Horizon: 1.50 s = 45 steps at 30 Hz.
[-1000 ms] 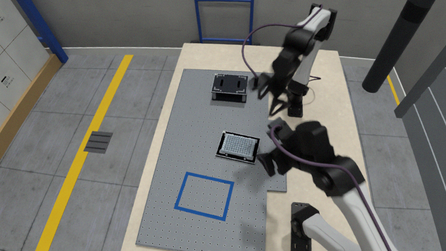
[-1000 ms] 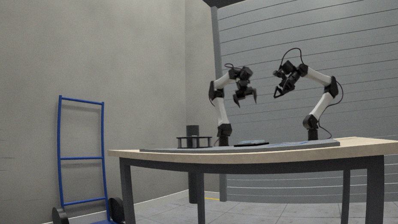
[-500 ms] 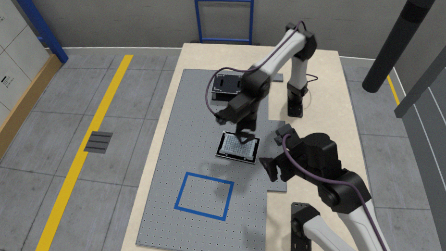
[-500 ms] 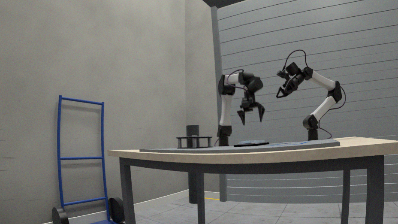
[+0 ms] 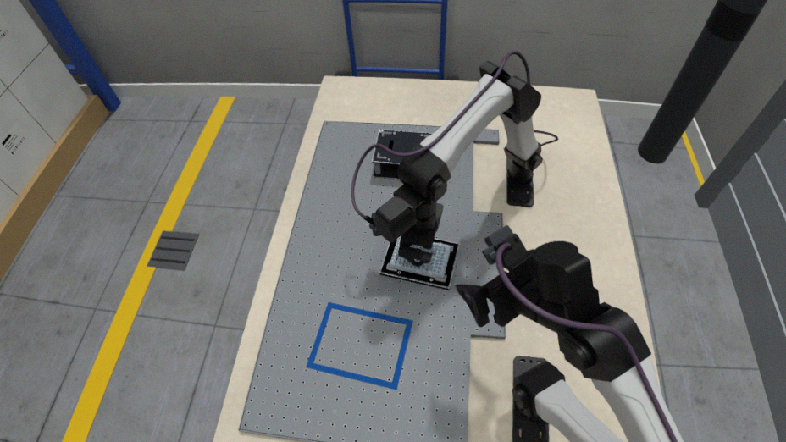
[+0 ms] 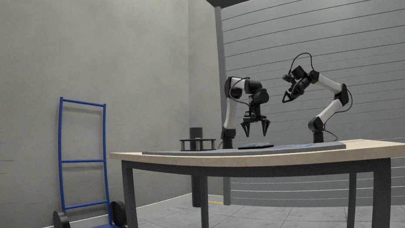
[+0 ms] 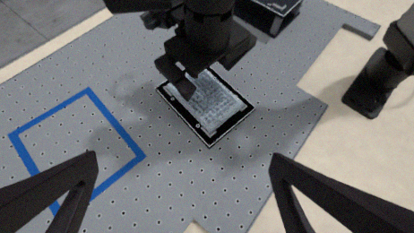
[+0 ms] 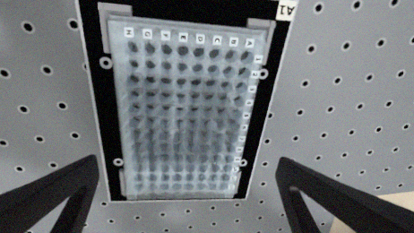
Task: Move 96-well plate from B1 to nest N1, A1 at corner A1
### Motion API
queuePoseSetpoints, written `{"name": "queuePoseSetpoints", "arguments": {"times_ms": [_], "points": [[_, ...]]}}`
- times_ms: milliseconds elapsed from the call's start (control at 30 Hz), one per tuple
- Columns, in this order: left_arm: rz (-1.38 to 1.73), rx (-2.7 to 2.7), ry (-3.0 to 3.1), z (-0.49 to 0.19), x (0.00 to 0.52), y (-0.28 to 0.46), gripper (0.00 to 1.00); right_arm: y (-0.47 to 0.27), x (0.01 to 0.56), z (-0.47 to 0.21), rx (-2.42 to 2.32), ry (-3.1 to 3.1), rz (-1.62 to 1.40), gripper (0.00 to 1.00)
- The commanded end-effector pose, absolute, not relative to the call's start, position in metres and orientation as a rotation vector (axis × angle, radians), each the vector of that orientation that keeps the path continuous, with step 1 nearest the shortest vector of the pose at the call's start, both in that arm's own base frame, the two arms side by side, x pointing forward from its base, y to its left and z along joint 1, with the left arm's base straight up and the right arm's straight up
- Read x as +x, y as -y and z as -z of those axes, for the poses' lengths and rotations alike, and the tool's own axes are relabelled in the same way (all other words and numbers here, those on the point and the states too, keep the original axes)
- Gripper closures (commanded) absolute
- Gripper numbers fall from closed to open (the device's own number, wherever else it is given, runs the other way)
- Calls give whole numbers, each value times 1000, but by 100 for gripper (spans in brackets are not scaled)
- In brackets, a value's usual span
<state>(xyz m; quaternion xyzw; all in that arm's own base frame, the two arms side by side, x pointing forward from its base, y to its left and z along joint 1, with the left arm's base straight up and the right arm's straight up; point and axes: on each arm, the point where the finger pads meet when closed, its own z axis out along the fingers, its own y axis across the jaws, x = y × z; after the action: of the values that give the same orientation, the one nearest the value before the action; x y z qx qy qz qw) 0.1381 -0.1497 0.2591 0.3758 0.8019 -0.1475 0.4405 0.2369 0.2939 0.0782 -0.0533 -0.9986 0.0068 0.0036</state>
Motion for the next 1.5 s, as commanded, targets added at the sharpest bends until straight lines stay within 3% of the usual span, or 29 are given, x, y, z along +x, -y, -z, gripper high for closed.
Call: {"name": "queuePoseSetpoints", "arguments": {"times_ms": [0,1033,1300,1367,1433,1467], "points": [[368,909,-1976,-260,140,150,0,-295,238,-70,-190,3121,-13,0],[356,908,-1986,-234,139,146,0,-295,239,-27,-191,3119,-22,0],[354,905,-1978,-229,140,146,0,-298,242,-44,-204,3152,33,21],[355,905,-1976,-228,140,146,0,-298,242,-49,-203,3150,29,44],[355,905,-1976,-228,140,146,0,-298,242,-49,-203,3150,29,44],[358,903,-1971,-229,140,147,0,-300,243,-58,-204,3155,48,33]]}}
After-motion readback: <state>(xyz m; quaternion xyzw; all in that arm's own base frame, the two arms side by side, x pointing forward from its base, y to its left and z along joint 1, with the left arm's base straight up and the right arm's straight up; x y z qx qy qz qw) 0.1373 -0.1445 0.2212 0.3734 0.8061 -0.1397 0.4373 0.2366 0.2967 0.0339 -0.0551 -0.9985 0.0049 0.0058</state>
